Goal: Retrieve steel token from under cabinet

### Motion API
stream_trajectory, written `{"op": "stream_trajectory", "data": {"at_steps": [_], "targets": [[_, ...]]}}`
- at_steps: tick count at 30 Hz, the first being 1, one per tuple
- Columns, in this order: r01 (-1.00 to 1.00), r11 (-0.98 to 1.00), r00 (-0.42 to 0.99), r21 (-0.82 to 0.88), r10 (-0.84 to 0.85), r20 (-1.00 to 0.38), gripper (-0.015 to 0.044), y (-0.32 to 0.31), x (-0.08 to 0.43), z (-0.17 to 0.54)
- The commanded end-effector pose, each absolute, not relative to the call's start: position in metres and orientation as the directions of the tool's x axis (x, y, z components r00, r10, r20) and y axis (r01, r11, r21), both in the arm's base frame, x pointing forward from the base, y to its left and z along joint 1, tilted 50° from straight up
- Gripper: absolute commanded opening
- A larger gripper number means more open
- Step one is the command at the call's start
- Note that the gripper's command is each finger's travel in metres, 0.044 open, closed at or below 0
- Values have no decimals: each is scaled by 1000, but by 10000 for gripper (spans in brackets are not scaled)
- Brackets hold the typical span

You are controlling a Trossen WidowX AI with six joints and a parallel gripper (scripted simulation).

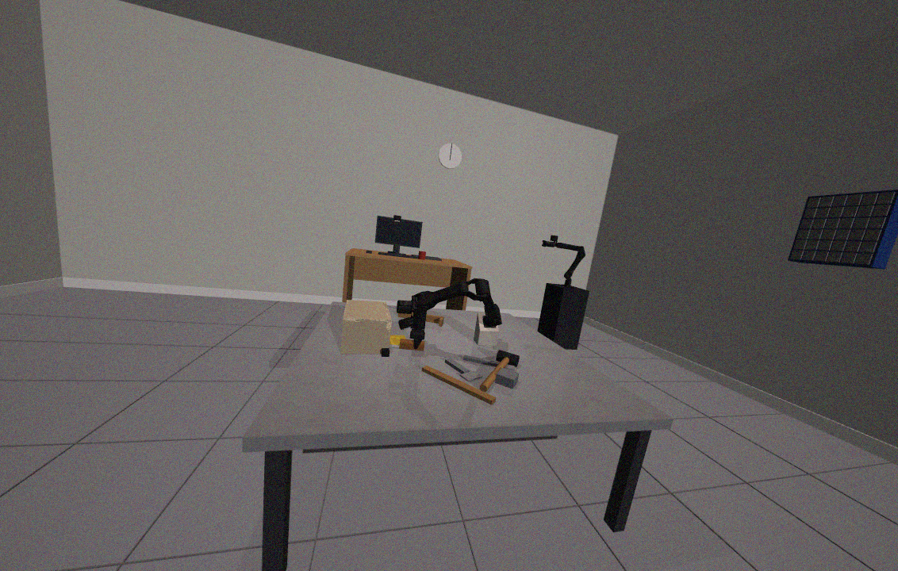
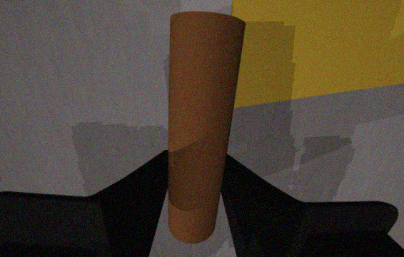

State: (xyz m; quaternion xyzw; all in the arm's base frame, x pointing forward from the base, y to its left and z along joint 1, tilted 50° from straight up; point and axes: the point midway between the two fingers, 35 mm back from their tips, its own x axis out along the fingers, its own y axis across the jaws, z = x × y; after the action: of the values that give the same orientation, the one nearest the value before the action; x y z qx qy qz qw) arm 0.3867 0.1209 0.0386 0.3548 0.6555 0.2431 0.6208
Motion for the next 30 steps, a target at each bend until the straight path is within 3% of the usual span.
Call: {"op": "stream_trajectory", "data": {"at_steps": [1,30], "targets": [[172,637,20,752,761,-649,0,115,385,31],[172,637,20,751,760,-649,0,105,382,18]]}}
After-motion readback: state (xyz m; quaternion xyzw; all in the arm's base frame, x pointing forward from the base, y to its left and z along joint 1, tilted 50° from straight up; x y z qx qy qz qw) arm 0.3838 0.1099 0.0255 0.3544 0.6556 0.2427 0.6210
